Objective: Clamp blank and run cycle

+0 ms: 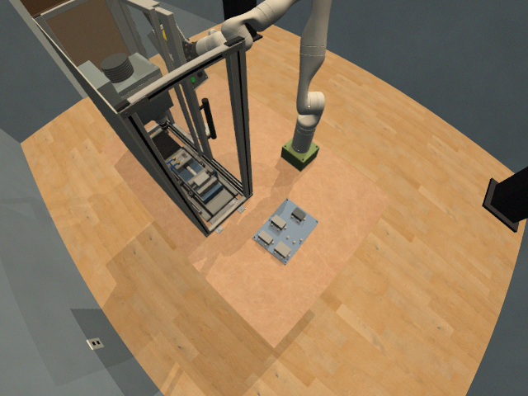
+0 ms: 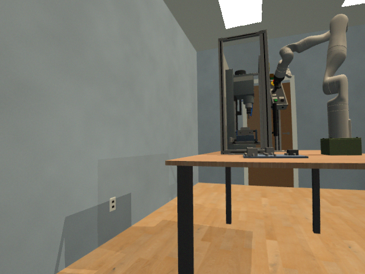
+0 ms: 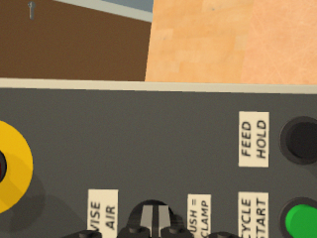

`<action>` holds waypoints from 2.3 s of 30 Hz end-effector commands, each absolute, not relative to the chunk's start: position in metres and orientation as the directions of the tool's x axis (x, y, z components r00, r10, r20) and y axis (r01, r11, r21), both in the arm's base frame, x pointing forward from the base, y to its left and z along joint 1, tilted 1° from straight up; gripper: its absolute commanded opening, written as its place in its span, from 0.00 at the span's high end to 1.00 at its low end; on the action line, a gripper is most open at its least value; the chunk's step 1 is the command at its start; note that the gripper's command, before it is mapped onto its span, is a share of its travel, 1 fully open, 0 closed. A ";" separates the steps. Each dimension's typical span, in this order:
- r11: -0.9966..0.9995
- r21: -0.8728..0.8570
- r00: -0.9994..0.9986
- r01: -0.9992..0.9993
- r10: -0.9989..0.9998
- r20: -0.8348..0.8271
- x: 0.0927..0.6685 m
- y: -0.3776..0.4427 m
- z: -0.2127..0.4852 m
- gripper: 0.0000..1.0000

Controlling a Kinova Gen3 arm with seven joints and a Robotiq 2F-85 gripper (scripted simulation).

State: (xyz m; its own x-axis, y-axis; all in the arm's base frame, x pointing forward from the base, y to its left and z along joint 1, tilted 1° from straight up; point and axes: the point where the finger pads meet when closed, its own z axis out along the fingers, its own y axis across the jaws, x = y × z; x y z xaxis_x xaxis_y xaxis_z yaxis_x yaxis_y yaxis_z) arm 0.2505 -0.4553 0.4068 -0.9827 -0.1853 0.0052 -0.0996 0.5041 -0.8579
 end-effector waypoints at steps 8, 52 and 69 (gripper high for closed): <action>0.501 -0.860 -0.982 -0.096 -0.189 0.000 0.253 -0.457 0.407 0.90; 0.500 -0.861 -0.982 -0.094 -0.190 -0.003 0.255 -0.462 0.405 0.90; 0.500 -0.861 -0.982 -0.094 -0.190 -0.003 0.256 -0.463 0.405 0.90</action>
